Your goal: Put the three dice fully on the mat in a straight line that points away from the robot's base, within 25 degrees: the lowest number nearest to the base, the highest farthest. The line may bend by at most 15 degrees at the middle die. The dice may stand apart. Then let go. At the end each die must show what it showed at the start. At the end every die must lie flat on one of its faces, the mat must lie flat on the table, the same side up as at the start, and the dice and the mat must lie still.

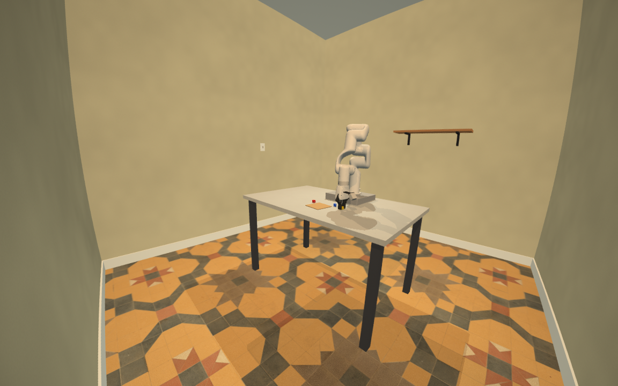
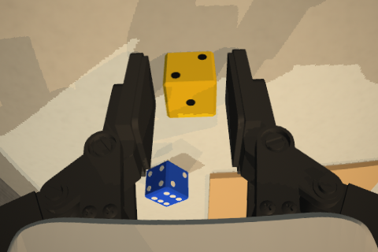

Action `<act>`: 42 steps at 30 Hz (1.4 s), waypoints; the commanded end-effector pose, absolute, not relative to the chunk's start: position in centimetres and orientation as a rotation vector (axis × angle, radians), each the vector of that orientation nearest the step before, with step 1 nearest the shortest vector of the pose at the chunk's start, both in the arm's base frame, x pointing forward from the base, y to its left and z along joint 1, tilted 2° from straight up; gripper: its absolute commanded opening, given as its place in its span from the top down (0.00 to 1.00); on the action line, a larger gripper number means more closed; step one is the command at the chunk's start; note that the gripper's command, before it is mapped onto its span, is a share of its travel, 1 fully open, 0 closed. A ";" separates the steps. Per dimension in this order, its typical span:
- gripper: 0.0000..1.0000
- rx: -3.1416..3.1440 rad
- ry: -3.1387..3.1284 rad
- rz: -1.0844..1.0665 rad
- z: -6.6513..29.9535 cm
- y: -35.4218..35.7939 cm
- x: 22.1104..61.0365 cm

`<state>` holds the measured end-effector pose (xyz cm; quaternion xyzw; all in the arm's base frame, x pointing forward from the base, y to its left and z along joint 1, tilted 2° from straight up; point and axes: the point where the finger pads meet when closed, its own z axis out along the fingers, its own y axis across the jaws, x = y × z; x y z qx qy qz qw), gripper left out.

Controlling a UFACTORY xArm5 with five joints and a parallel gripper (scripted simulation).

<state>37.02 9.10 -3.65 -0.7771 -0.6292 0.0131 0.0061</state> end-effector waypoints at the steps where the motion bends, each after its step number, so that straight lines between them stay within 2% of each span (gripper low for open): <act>1: 0.64 -2.433 -1.970 0.036 -3.6 9.1 37.1; 20: 0.64 -2.433 -1.970 0.036 -3.6 9.1 37.1; 21: 0.85 -2.433 -1.970 0.036 -3.6 9.1 37.1; 42: 0.85 -2.433 -1.970 0.036 -3.6 9.1 37.1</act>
